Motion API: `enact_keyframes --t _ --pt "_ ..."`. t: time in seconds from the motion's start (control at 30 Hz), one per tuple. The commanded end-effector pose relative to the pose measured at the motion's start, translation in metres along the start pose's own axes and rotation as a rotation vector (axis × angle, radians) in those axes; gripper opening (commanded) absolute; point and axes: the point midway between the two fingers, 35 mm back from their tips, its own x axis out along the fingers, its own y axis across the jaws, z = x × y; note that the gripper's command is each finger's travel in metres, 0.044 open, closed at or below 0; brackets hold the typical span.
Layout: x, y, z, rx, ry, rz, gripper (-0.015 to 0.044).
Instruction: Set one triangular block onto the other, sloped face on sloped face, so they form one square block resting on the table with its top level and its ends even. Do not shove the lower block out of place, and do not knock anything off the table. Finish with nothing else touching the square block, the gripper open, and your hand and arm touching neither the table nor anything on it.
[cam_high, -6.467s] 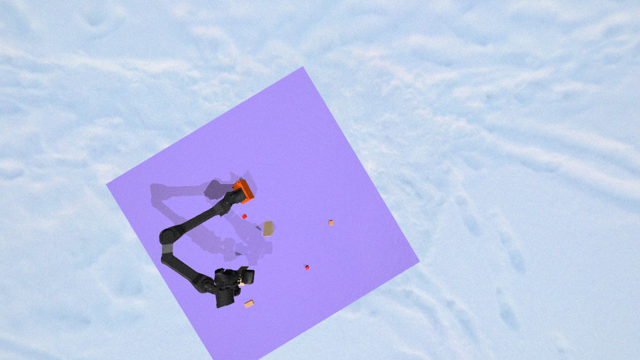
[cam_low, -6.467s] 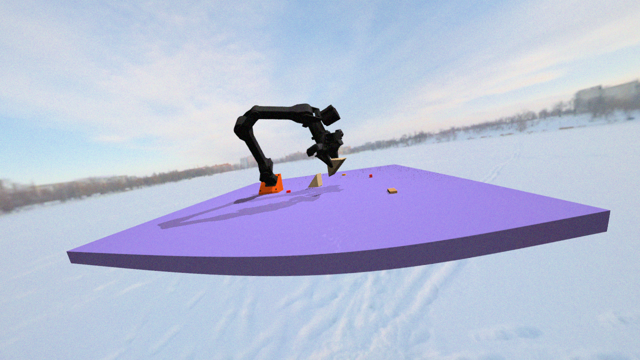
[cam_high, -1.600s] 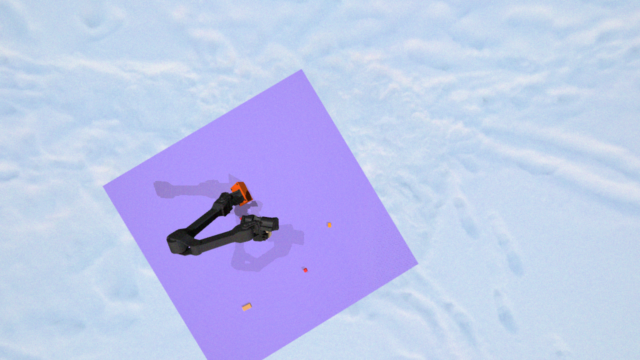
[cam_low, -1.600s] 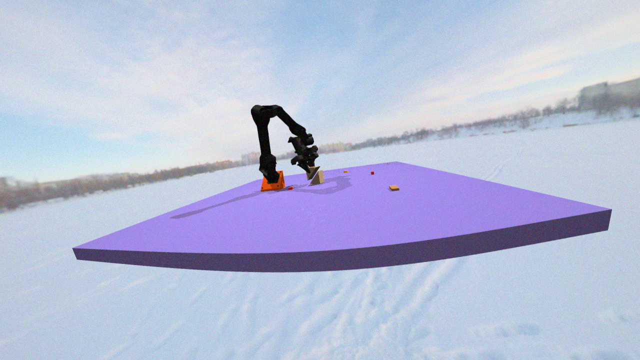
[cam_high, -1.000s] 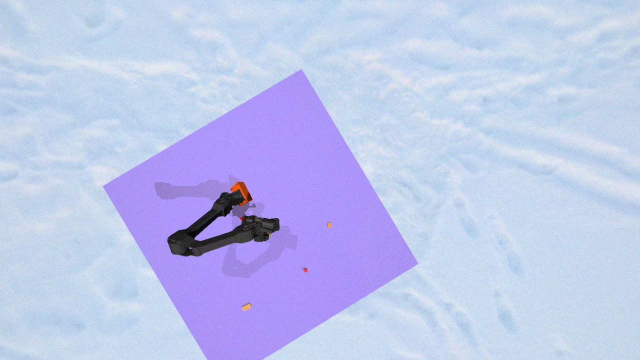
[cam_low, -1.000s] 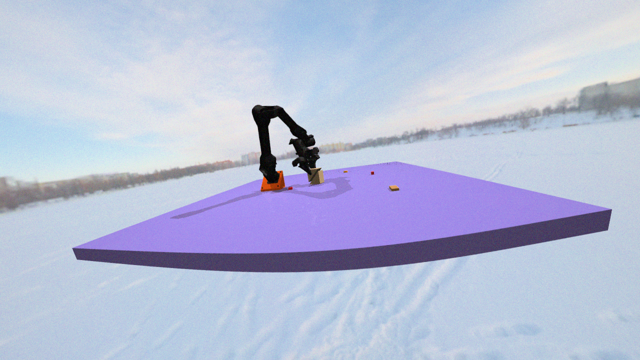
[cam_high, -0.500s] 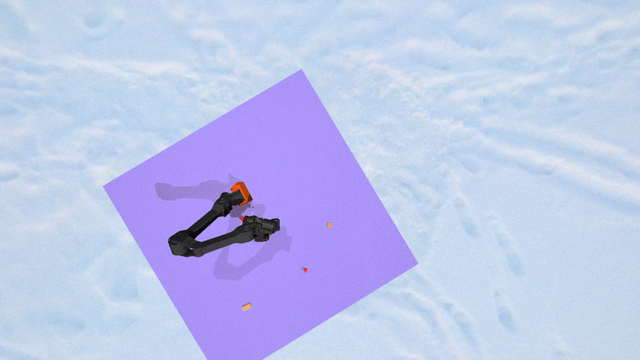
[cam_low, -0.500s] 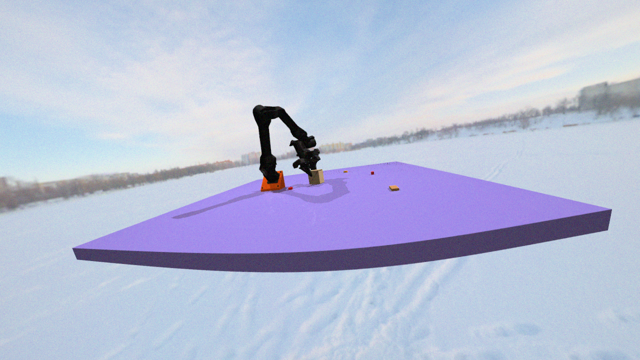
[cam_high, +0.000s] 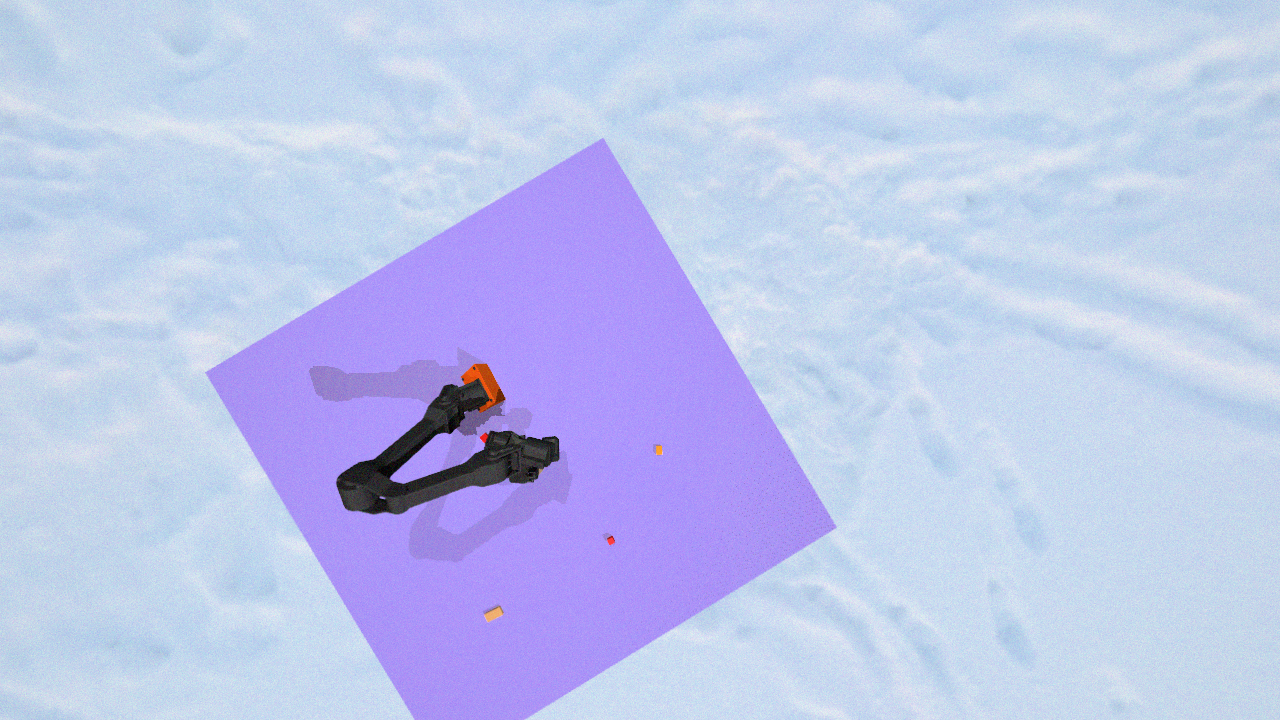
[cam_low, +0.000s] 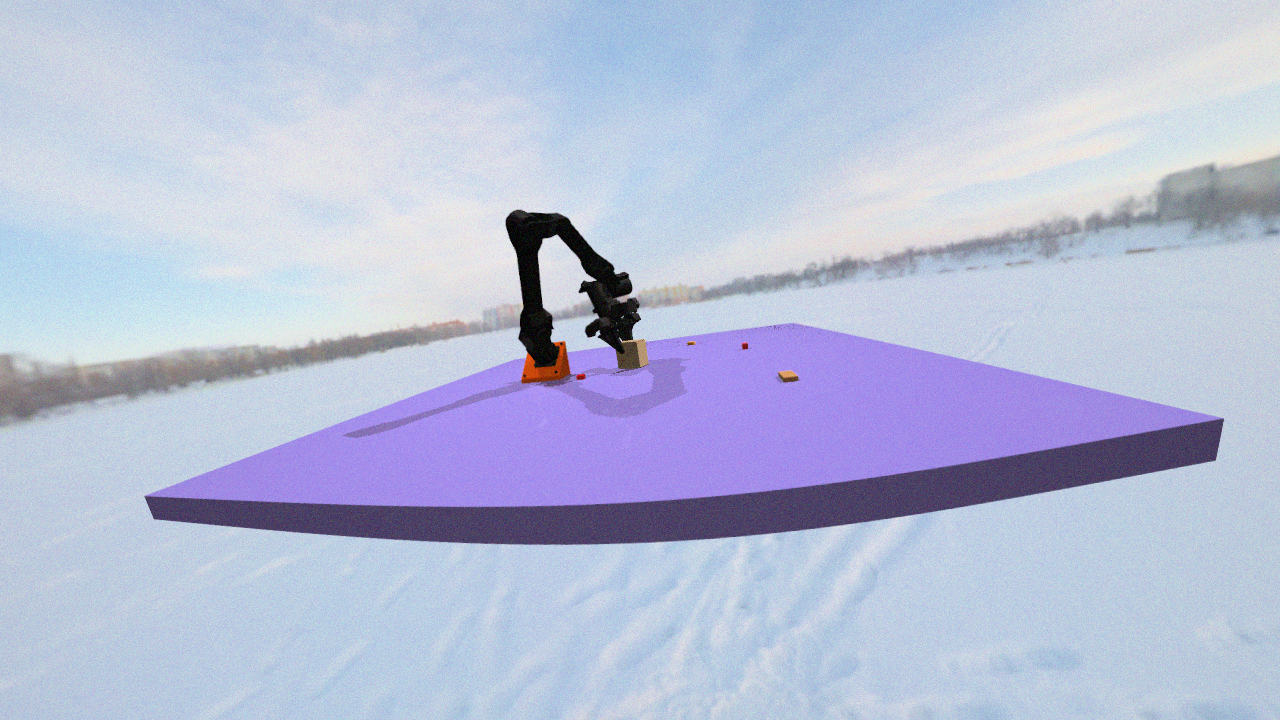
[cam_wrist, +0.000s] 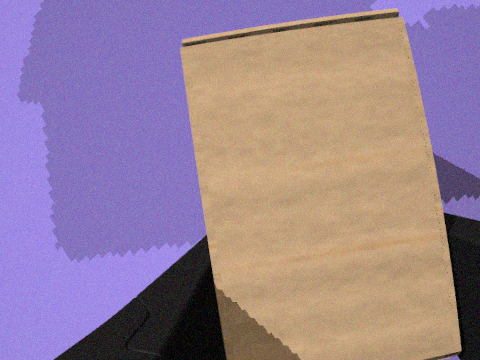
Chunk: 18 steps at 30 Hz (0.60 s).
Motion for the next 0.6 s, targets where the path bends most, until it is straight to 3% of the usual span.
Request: enact_keyframes --t 0.0,0.57 --pt "0.0005 -0.0008 0.0002 -0.009 -0.006 -0.003 0.0000" --pt "0.0012 -0.0013 0.0000 -0.015 -0.007 -0.005 0.0000"
